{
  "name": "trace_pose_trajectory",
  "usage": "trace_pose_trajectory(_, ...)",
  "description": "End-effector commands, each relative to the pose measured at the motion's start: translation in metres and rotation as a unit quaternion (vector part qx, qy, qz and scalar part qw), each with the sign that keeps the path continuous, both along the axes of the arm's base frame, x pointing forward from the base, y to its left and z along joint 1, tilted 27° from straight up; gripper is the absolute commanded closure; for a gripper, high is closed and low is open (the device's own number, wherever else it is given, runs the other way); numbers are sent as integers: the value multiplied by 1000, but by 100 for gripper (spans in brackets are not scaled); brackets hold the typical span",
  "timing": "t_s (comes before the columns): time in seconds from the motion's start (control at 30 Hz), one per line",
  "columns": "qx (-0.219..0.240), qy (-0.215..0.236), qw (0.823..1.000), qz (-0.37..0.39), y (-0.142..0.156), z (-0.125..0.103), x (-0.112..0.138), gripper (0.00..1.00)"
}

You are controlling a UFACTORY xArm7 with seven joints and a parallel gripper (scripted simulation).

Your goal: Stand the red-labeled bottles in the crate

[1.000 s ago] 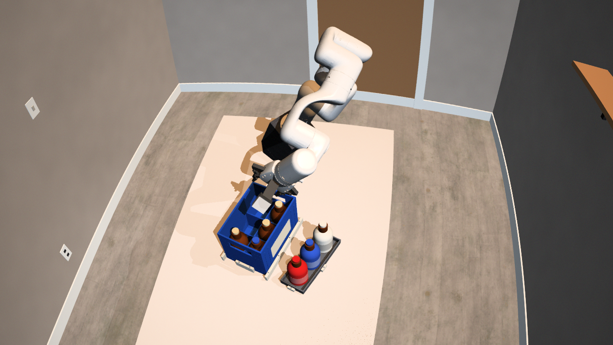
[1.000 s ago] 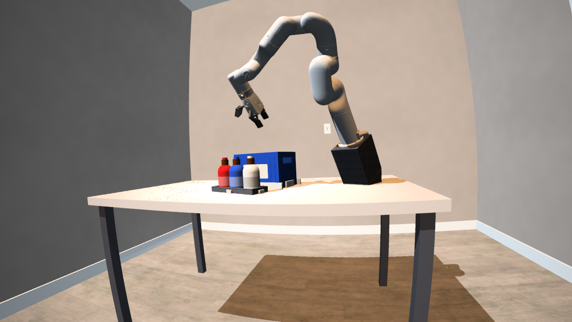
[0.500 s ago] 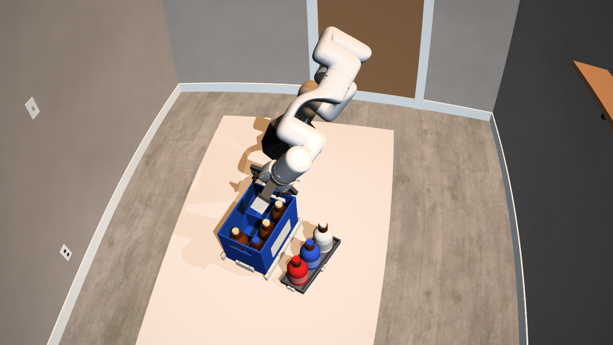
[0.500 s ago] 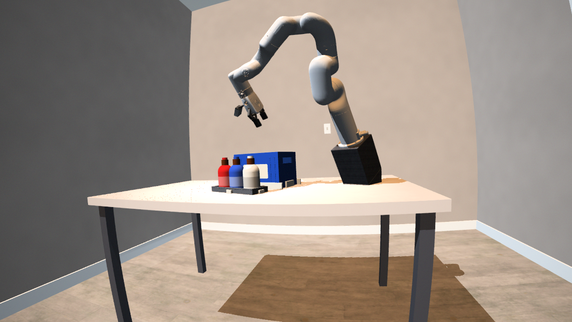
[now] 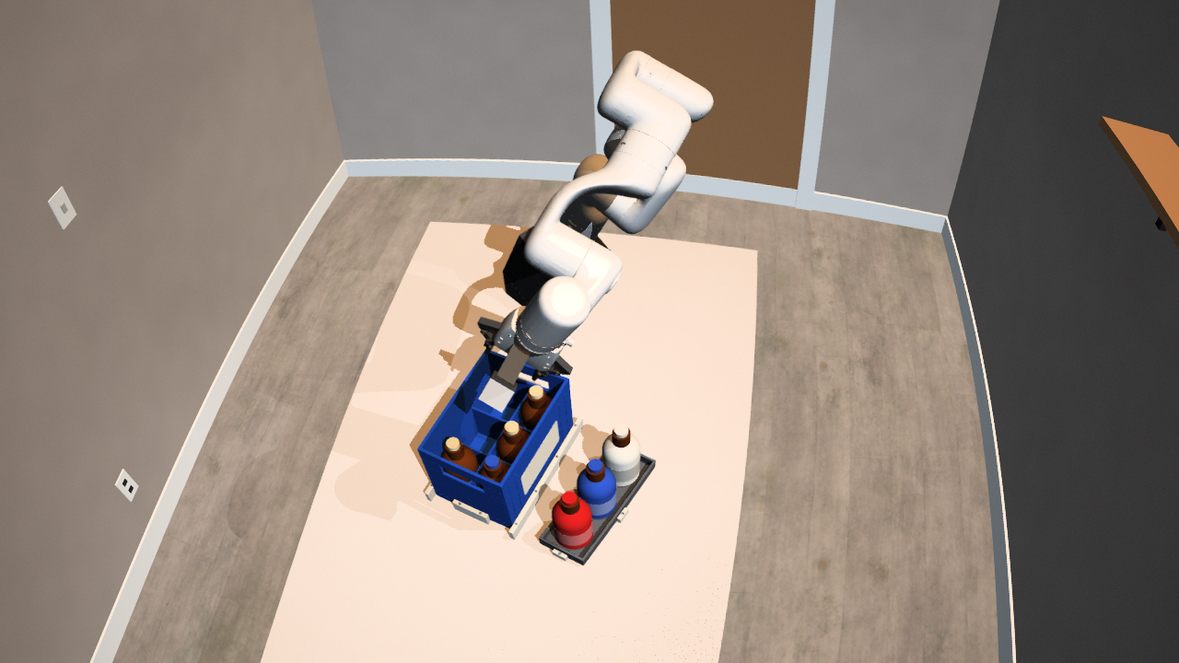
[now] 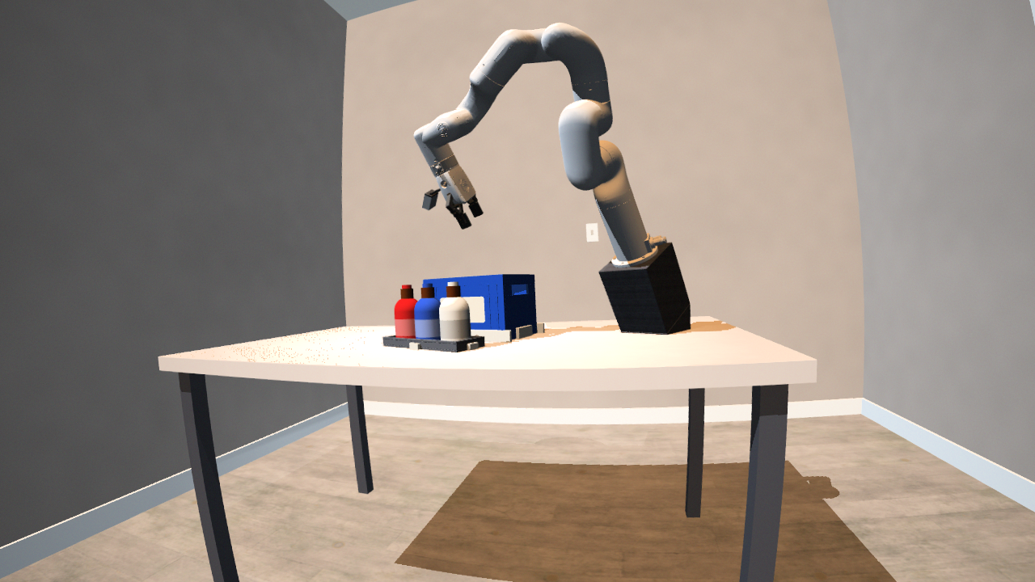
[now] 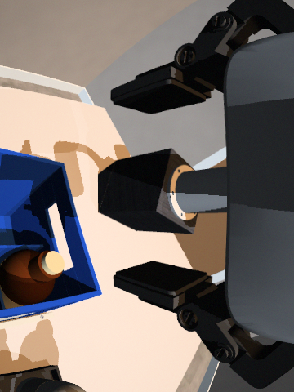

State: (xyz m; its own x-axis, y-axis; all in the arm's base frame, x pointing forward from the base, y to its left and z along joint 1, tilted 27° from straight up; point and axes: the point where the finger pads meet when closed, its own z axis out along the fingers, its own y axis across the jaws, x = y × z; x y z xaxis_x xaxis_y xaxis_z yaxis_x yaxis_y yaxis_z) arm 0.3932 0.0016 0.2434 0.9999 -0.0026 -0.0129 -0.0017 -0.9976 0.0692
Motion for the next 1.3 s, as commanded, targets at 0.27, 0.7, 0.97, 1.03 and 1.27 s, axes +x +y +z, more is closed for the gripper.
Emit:
trace_pose_trajectory(0.27, 35, -6, 999, 1, -2, 6, 7, 0)
trace_pose_trajectory(0.7, 70, -5, 997, -34, 0, -9, 11, 0)
trace_pose_trajectory(0.97, 70, -5, 997, -34, 0, -9, 11, 0)
trace_pose_trajectory(1.03, 101, -5, 992, -69, 0, -22, 15, 0)
trace_pose_trajectory(1.27, 101, -5, 992, -69, 0, -22, 15, 0)
